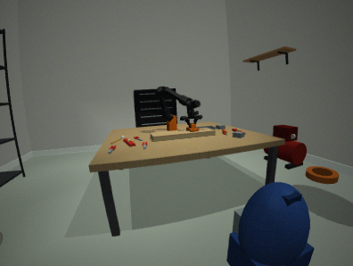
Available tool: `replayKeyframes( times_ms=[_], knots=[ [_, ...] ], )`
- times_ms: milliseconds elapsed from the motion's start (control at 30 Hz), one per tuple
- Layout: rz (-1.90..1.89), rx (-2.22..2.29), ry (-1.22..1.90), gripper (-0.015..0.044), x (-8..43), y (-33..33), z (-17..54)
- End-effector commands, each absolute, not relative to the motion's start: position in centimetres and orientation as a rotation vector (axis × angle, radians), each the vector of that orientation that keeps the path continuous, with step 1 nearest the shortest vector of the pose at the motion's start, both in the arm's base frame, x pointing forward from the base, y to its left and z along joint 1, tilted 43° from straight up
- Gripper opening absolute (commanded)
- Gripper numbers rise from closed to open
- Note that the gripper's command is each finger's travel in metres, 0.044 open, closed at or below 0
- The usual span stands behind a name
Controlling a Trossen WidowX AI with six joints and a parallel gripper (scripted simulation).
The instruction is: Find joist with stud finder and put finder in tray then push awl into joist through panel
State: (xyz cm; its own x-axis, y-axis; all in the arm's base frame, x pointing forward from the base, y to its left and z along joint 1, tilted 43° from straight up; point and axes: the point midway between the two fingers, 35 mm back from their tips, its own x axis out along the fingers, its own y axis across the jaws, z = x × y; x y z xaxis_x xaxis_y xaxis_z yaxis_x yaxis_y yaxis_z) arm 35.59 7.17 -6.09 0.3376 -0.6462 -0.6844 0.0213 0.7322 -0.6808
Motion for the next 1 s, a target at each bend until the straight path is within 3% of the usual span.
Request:
replayKeyframes(
  times_ms=[0, 967],
  knots=[
    [-0.471, -0.633, 1.162, 0.0, 35.6, 7.9, -6.7],
    [-0.469, -0.63, 1.161, 0.0, 35.7, 11.6, -10.1]
  ],
)
